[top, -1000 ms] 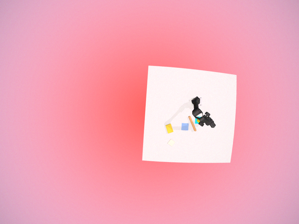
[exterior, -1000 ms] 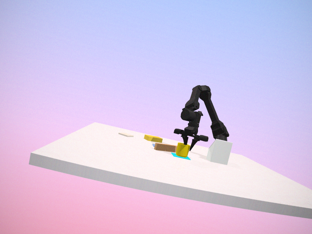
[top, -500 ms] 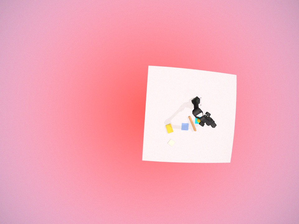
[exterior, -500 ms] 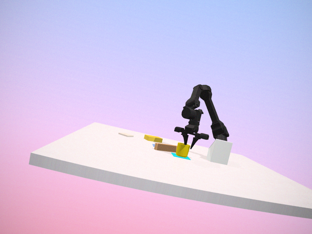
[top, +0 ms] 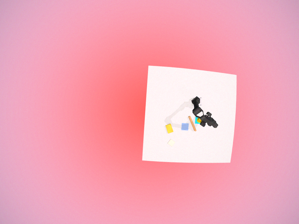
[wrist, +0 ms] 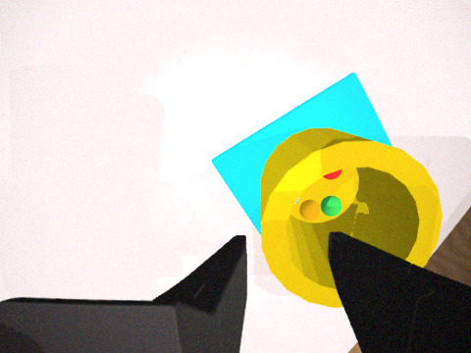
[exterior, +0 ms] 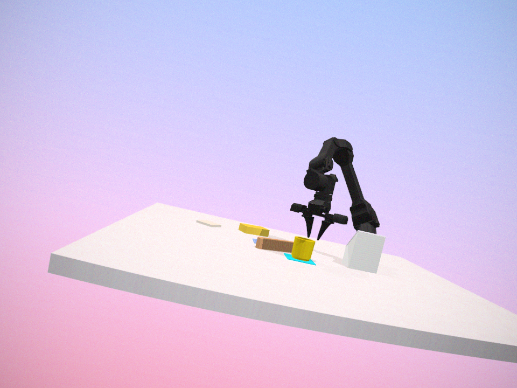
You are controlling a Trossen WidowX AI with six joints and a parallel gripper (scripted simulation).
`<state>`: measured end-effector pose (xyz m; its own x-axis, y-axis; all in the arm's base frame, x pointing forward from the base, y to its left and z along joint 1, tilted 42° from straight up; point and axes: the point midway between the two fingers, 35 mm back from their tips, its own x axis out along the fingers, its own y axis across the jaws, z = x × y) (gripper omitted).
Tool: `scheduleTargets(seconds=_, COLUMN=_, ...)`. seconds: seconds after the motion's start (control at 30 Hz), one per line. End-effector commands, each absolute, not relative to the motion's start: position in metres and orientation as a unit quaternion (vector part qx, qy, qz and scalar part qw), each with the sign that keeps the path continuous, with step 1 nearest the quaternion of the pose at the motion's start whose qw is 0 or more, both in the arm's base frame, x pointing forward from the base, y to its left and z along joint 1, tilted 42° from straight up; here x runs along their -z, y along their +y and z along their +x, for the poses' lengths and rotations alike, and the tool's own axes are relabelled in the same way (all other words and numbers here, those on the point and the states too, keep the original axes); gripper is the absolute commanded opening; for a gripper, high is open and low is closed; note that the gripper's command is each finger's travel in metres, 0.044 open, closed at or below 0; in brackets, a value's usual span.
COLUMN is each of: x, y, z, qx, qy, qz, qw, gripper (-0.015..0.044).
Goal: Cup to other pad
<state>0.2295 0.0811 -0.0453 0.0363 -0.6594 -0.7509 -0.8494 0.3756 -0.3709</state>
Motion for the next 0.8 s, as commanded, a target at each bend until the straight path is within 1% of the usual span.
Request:
scheduleTargets(seconds=0.0, x=0.039, y=0.087, z=0.23, qx=-0.101, qy=0.687, qz=-0.547, qw=0.468, gripper=0.0147)
scheduleTargets(seconds=0.17, x=0.035, y=0.09, z=0.229, qx=-0.101, qy=0.687, qz=-0.547, qw=0.467, gripper=0.0147)
scheduleTargets(seconds=0.53, x=0.035, y=0.09, z=0.229, qx=-0.102, qy=0.687, qz=-0.55, qw=0.465, gripper=0.0435)
scheduleTargets(seconds=0.77, x=0.017, y=0.107, z=0.229, qx=-0.103, qy=0.687, qz=-0.548, qw=0.466, gripper=0.044)
